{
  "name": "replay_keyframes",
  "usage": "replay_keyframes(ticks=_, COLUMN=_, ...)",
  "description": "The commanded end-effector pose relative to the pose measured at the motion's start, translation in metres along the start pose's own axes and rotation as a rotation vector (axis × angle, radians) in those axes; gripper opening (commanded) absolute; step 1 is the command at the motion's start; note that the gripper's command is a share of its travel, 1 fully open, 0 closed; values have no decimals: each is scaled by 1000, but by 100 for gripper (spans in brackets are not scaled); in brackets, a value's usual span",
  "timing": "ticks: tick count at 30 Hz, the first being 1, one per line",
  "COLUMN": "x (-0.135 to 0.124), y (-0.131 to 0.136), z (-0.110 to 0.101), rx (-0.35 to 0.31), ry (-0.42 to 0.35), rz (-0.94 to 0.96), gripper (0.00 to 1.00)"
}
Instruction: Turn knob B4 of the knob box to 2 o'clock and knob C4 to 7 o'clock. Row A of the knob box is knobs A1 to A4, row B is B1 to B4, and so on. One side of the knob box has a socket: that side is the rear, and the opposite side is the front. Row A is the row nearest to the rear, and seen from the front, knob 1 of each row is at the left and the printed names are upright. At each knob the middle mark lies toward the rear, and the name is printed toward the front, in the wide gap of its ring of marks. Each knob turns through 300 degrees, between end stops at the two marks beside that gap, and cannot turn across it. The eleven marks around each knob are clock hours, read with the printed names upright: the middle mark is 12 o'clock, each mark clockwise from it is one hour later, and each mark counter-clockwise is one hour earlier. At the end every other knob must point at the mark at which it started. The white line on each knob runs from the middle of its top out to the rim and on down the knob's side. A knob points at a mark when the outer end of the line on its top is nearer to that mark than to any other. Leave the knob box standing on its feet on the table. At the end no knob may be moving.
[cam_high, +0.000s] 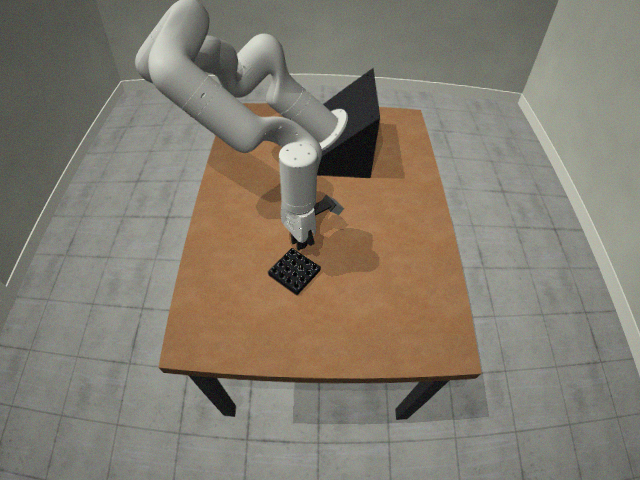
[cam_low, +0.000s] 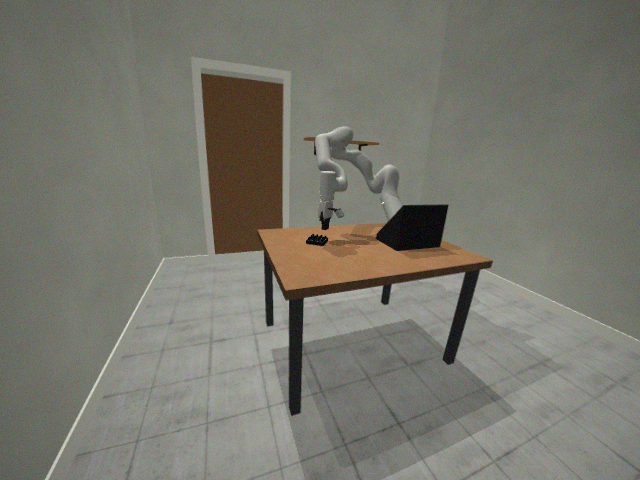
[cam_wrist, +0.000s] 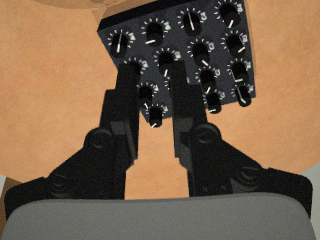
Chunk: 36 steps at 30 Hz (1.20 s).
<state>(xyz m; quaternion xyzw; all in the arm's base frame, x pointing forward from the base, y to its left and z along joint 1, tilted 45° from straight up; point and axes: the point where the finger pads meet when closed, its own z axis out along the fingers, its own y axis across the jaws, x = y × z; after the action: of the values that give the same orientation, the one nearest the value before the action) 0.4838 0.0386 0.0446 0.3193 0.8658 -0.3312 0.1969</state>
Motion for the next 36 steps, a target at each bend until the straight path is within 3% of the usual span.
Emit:
replay_keyframes(ticks=1, x=0, y=1, z=0, rx=-1, ry=0, rz=0, gripper=19)
replay_keyframes(ticks=36, x=-1, y=1, z=30, rx=-1, ry=0, rz=-7, gripper=19)
